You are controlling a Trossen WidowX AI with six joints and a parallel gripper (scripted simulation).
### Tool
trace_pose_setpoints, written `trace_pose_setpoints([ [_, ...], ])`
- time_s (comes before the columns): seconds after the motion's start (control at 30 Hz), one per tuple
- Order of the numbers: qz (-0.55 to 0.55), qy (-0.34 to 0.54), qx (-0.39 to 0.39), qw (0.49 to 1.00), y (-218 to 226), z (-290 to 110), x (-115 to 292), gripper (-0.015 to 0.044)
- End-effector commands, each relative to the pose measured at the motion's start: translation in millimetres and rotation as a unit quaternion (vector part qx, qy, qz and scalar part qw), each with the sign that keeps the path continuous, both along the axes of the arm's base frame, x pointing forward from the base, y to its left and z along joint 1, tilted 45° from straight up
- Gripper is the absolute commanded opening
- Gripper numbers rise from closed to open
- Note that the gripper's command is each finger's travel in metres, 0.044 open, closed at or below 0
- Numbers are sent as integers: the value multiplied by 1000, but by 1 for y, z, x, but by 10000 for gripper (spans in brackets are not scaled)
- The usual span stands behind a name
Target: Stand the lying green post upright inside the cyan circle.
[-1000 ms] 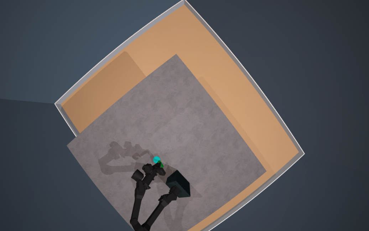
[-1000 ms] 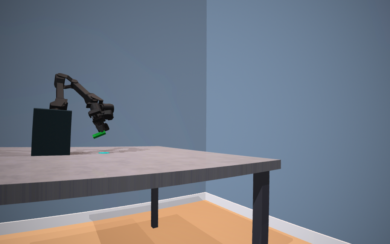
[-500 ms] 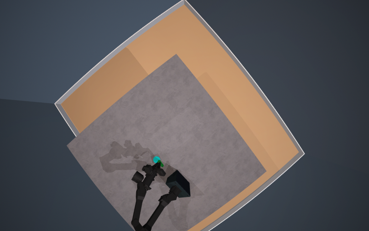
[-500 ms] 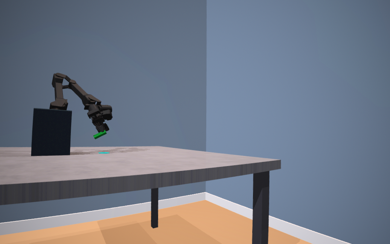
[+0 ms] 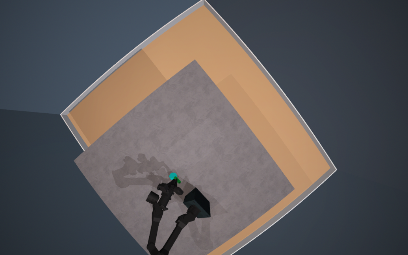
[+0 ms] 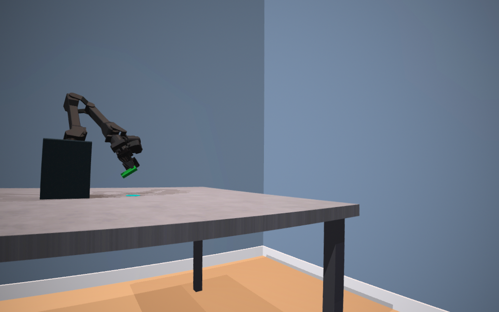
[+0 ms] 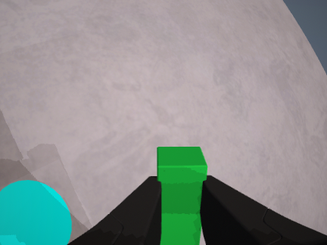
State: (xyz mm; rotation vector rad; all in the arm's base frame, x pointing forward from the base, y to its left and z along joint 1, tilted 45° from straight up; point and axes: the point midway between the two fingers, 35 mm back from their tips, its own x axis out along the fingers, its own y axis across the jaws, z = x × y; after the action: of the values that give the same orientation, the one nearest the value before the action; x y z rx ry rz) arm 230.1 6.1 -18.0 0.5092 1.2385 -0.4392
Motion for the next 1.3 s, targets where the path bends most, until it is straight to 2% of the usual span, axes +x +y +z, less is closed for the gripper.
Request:
trace_pose_setpoints([
  [0.0, -6, -9, -8, 1000, 0, 0, 0, 22],
  [1.27, -66, -112, -52, 990, 2, 8, 2, 22],
])
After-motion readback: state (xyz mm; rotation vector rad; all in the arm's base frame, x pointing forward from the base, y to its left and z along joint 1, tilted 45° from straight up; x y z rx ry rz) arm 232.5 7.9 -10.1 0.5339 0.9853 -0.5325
